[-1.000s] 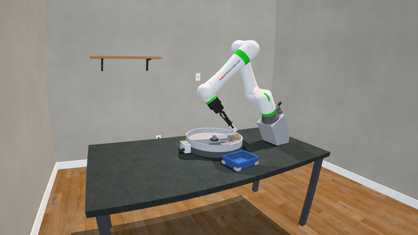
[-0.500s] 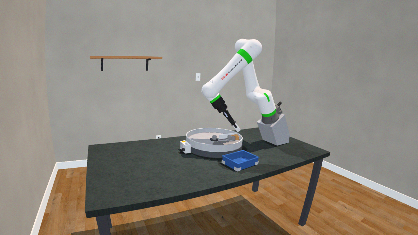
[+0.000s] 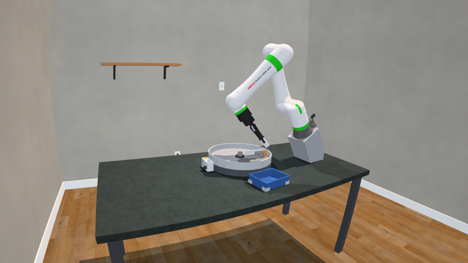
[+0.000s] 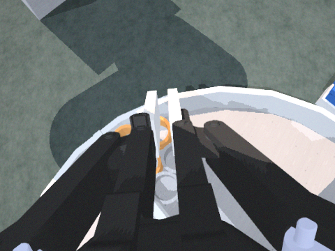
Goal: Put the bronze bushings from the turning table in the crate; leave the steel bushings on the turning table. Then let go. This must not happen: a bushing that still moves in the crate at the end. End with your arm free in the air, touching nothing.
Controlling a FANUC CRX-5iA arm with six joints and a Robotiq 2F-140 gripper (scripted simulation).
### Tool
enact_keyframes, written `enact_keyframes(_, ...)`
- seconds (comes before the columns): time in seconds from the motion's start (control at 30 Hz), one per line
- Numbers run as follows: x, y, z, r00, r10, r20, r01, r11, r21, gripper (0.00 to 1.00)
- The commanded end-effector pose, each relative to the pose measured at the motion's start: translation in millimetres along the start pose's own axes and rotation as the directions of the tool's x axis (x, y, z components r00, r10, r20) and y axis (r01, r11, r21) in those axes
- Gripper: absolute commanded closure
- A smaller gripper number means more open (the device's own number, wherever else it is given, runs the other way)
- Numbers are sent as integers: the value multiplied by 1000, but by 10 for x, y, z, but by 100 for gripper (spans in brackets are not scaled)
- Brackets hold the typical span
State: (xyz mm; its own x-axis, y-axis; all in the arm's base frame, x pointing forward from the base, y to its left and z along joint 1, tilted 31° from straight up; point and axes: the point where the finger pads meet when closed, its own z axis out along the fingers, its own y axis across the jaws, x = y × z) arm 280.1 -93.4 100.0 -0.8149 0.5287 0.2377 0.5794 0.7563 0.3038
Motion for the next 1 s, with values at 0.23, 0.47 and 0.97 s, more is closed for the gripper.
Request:
enact_keyframes(0.23, -12, 0, 12, 1000, 0, 0, 0, 1000, 0, 94)
enact_keyframes(0.47, -138, 0, 161, 1000, 0, 0, 0, 1000, 0, 94)
enact_keyframes(0.97, -149, 0, 175, 1000, 0, 0, 0, 1000, 0, 94)
